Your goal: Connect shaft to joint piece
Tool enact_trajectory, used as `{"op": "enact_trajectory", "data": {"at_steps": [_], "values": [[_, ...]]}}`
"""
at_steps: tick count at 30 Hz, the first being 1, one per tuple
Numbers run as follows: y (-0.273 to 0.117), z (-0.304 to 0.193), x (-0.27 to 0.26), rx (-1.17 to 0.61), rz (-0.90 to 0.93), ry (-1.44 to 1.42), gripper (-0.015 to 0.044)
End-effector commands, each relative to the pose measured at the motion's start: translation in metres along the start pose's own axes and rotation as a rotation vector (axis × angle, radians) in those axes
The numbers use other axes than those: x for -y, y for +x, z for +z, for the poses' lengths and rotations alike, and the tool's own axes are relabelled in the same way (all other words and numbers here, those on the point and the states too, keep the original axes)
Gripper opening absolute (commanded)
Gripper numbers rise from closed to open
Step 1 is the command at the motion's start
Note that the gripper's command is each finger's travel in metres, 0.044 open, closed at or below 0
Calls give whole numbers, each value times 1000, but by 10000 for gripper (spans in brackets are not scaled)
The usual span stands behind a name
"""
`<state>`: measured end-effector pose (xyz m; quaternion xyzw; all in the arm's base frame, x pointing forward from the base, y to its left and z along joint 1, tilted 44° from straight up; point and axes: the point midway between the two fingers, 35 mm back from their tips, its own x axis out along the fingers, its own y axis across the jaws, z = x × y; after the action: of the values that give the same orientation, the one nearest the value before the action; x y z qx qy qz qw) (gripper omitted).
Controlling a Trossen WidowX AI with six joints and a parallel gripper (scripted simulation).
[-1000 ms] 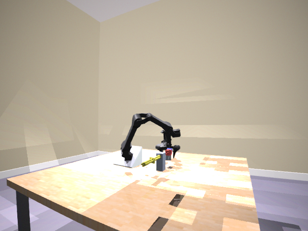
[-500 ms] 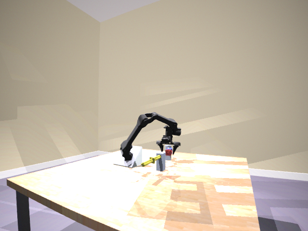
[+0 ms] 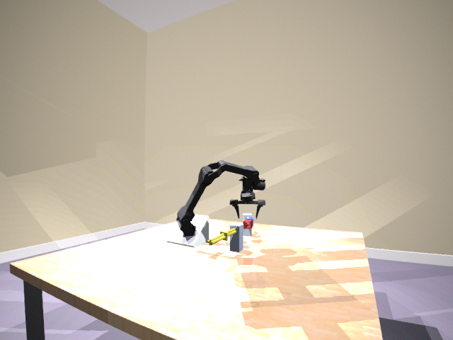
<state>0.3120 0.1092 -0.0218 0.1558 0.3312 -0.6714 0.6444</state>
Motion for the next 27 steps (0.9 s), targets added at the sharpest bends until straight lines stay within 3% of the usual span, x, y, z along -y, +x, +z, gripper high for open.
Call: {"op": "enact_trajectory", "data": {"at_steps": [1, 19, 27], "values": [[-14, 2, 0, -21, 22, -98, 440], [-86, 15, 11, -76, 168, -657, 440], [-88, 16, 13, -74, 173, -661, 440]]}}
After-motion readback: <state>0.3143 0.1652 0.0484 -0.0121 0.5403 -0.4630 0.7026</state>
